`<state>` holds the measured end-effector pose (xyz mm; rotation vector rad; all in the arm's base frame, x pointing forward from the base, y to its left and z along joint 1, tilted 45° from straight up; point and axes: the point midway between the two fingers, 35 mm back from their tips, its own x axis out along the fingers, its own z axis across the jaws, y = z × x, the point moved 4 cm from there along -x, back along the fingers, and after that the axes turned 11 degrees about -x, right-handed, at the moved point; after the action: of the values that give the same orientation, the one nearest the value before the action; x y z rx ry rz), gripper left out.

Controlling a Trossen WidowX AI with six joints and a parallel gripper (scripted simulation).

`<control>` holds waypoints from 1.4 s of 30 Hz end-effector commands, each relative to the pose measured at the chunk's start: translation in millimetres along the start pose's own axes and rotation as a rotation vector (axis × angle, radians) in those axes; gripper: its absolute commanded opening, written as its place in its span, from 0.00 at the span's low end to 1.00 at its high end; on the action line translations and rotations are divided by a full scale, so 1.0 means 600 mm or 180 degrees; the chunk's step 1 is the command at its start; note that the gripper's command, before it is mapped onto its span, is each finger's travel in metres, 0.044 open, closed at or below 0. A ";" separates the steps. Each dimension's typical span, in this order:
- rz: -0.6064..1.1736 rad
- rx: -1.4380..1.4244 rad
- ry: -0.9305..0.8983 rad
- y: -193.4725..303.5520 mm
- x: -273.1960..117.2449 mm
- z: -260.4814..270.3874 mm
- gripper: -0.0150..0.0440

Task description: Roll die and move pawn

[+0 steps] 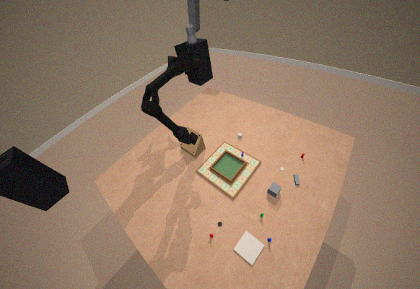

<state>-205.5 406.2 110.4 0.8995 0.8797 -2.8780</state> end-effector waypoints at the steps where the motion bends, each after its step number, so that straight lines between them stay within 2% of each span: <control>1: 0.0000 0.0010 0.0011 0.000 0.000 -0.002 0.89; 5: 0.0017 0.0241 0.0275 0.011 -0.013 -0.049 0.72; 11: 0.0112 0.0900 0.0973 0.057 -0.055 -0.173 0.72; 17: 0.0304 0.1694 0.1622 0.140 -0.104 -0.297 0.72; 21: 0.0396 0.2000 0.1859 0.176 -0.125 -0.335 0.72; 27: 0.0721 0.2960 0.2643 0.285 -0.191 -0.421 0.72; 35: 0.1414 0.4160 0.3651 0.460 -0.287 -0.481 0.72; 42: 0.2163 0.4845 0.4307 0.593 -0.356 -0.472 0.72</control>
<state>165.0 248.8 -150.4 2.3891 -1.6019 -1.7037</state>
